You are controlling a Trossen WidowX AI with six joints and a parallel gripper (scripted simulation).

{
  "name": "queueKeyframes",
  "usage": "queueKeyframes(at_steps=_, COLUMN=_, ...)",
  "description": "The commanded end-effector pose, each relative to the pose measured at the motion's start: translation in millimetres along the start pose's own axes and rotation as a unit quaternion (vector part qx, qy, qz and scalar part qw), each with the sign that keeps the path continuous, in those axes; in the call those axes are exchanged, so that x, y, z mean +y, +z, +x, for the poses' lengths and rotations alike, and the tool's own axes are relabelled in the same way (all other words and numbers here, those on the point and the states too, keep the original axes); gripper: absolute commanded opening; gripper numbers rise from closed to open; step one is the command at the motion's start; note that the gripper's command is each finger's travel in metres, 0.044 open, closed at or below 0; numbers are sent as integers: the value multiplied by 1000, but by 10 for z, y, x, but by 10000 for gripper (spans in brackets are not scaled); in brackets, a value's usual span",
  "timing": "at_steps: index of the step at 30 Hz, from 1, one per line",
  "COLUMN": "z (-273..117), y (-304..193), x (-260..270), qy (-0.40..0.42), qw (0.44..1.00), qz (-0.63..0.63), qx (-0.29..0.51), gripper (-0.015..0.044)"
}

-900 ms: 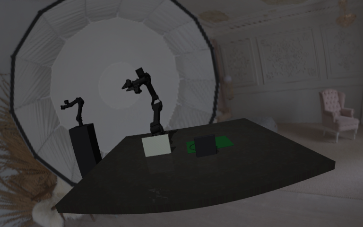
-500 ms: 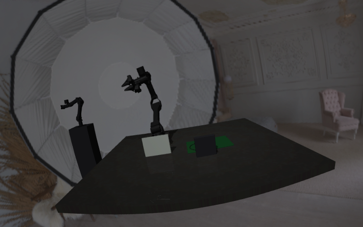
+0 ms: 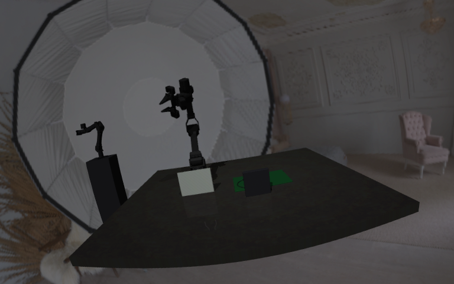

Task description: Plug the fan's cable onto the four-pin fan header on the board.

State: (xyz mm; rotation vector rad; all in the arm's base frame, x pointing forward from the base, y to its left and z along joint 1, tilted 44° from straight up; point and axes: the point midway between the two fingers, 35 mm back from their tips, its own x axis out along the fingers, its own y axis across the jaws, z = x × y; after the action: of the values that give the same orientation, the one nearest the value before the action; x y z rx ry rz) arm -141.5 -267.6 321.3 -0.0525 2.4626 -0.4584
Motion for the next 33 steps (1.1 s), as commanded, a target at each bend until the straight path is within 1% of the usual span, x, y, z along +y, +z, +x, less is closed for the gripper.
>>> queueKeyframes(at_steps=1, z=-62, y=769, x=-94, qy=8, qw=988, qz=107, qx=-110, gripper=210)
queueKeyframes(at_steps=5, z=-155, y=1239, x=-81, qy=36, qw=969, qz=171, qx=-173, gripper=210)
queueKeyframes(at_steps=10, z=-316, y=1802, x=15, qy=95, qw=936, qz=244, qx=-237, gripper=210)
queueKeyframes(at_steps=14, z=-474, y=2222, x=154, qy=157, qw=902, qz=297, qx=-271, gripper=210)
queueKeyframes(at_steps=18, z=-648, y=2608, x=344, qy=229, qw=864, qz=344, qx=-289, gripper=210)
queueKeyframes(at_steps=25, z=-974, y=3181, x=785, qy=366, qw=789, qz=412, qx=-271, gripper=210)
queueKeyframes(at_steps=29, z=-1157, y=3440, x=1086, qy=437, qw=749, qz=440, qx=-233, gripper=210)
queueKeyframes(at_steps=33, z=-1336, y=3655, x=1428, qy=501, qw=709, qz=464, qx=-177, gripper=210)
